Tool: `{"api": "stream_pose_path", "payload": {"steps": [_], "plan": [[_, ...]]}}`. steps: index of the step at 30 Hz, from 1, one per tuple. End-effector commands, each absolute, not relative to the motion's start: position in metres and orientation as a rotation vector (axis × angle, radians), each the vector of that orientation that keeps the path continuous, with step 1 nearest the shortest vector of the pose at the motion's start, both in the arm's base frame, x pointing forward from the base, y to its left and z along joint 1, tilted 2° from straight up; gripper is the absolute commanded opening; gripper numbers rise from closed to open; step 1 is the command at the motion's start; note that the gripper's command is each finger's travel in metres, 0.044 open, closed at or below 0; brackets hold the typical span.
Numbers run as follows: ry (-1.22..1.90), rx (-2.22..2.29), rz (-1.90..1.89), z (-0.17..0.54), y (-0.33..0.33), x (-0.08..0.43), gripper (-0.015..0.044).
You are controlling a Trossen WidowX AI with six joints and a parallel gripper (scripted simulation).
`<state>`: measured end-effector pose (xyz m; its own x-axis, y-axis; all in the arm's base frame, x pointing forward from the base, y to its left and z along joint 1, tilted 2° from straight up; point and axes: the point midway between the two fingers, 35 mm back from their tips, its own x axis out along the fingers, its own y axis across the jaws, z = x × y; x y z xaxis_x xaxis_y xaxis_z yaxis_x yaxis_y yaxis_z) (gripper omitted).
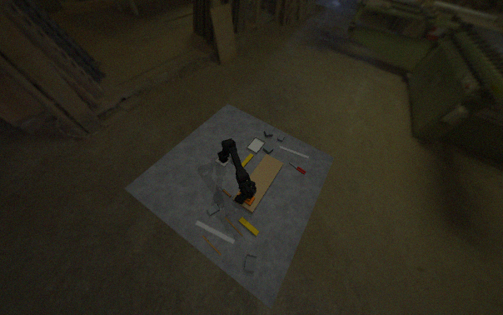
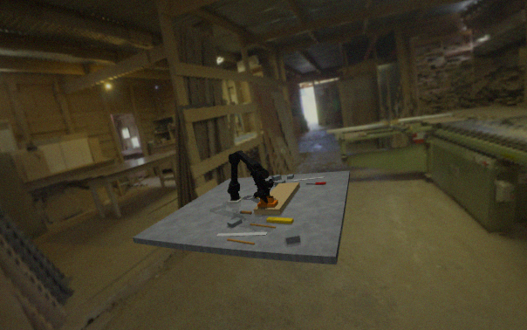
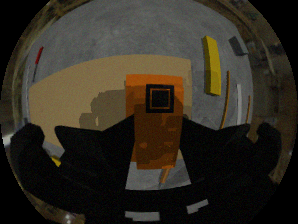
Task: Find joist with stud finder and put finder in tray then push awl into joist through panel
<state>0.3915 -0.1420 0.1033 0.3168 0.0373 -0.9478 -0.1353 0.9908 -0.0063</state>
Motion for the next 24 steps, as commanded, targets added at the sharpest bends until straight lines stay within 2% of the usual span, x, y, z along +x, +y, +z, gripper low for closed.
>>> {"api": "stream_pose_path", "payload": {"steps": [1, 24], "plan": [[1.243, -0.086, 0.127, 0.103, -0.129, 0.391, 0.0000], [1.243, -0.083, 0.129, 0.103, -0.083, 0.385, 0.0000]]}}
